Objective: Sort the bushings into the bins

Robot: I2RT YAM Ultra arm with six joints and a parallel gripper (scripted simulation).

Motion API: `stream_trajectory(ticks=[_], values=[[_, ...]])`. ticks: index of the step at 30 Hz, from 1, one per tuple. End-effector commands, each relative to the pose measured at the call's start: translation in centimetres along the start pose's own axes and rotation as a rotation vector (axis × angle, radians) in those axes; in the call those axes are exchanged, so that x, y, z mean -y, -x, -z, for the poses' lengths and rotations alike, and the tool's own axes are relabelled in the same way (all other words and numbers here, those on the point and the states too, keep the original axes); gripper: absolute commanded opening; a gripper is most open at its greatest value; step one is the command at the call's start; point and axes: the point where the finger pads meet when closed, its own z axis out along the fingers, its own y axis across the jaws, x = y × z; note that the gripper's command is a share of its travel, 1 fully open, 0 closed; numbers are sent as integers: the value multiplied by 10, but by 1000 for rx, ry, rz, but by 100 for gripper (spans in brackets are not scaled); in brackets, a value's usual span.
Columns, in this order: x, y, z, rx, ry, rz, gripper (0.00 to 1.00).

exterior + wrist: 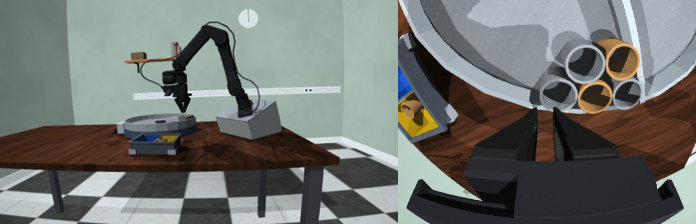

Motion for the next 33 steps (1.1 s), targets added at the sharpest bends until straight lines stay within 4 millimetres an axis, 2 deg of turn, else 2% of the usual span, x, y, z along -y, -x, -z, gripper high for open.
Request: stream_trajectory(ticks=[1, 33], values=[[-8, 13, 11, 54, 14, 18, 14], [-7, 13, 10, 47, 10, 11, 14]])
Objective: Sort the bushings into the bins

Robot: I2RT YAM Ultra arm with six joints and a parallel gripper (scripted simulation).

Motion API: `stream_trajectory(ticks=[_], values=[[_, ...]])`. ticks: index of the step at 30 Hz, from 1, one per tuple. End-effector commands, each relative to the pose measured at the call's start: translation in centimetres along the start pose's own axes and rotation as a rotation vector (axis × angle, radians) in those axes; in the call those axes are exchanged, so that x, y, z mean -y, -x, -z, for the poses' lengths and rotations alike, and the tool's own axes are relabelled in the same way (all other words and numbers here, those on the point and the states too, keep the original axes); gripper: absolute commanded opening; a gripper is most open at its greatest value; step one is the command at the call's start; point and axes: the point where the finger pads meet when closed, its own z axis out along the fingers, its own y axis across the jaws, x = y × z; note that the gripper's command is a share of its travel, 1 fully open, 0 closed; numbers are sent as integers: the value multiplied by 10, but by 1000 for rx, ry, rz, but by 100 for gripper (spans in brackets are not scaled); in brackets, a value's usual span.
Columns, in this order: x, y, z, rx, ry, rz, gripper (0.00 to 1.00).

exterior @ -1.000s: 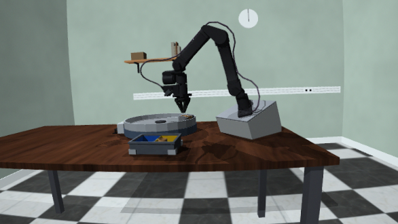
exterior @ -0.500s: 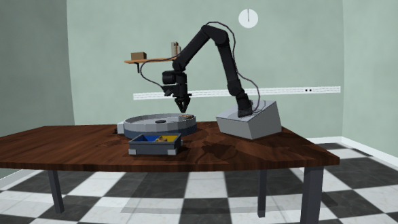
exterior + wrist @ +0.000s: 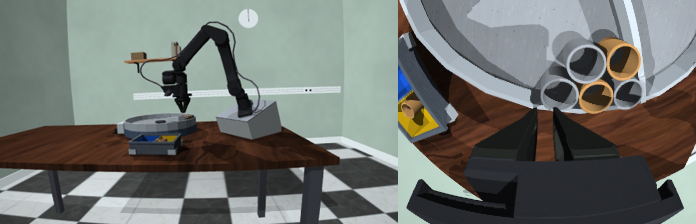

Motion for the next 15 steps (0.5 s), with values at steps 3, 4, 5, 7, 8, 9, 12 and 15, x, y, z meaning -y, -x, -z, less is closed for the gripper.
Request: stream_trajectory(ticks=[3, 4, 5, 7, 8, 9, 12, 15], values=[[-6, 13, 10, 48, 10, 10, 14], [-6, 13, 10, 48, 10, 10, 14], [-6, 13, 10, 48, 10, 10, 14], [-6, 13, 10, 48, 10, 10, 14], [-6, 13, 10, 48, 10, 10, 14], [-6, 13, 10, 48, 10, 10, 14], [-6, 13, 10, 47, 9, 10, 14], [-5, 13, 7, 38, 8, 7, 14]])
